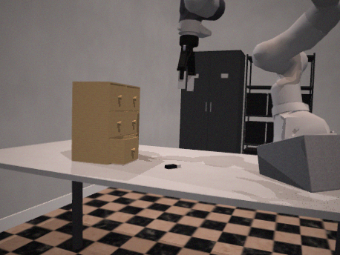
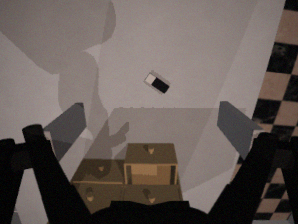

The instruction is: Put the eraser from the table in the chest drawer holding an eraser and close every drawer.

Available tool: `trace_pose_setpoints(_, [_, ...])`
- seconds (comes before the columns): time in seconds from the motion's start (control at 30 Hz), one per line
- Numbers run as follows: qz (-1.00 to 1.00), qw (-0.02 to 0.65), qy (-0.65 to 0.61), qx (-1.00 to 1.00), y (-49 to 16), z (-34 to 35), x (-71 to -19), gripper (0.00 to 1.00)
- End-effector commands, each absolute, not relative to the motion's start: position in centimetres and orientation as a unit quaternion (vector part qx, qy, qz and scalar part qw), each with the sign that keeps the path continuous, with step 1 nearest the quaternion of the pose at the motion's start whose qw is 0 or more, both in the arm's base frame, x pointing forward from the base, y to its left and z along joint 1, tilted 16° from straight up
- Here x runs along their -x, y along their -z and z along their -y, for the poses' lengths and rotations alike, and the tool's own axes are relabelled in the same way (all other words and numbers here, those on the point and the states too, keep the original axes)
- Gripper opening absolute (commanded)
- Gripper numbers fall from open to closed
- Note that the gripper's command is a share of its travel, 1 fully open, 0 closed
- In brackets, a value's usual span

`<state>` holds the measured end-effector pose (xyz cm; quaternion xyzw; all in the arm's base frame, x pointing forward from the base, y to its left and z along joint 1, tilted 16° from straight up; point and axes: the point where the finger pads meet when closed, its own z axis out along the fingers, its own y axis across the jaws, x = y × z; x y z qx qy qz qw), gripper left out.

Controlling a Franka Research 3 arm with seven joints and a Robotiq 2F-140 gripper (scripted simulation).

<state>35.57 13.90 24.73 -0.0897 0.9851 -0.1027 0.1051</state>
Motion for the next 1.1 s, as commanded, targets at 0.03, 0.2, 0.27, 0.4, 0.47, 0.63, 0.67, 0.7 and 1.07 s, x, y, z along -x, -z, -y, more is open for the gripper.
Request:
trace_pose_setpoints(0.03, [-0.987,0.093,0.103,0.081,-24.8,-13.8,-34.7,1.0])
trace_pose_setpoints(0.2, [-0.987,0.093,0.104,0.081,-24.9,-13.9,-35.1,1.0])
trace_pose_setpoints(0.27, [-0.987,0.093,0.104,0.081,-25.0,-14.0,-35.7,1.0])
trace_pose_setpoints(0.4, [-0.987,0.093,0.104,0.081,-25.4,-14.3,-37.7,1.0])
trace_pose_setpoints(0.47, [-0.987,0.093,0.104,0.081,-25.6,-14.5,-39.1,1.0])
trace_pose_setpoints(0.63, [-0.987,0.093,0.104,0.081,-26.0,-14.9,-41.3,1.0])
trace_pose_setpoints(0.67, [-0.987,0.093,0.104,0.081,-26.1,-15.0,-42.0,1.0])
trace_pose_setpoints(0.7, [-0.987,0.093,0.104,0.081,-26.2,-15.1,-42.6,1.0])
trace_pose_setpoints(1.07, [-0.987,0.093,0.103,0.081,-26.9,-15.7,-46.2,1.0])
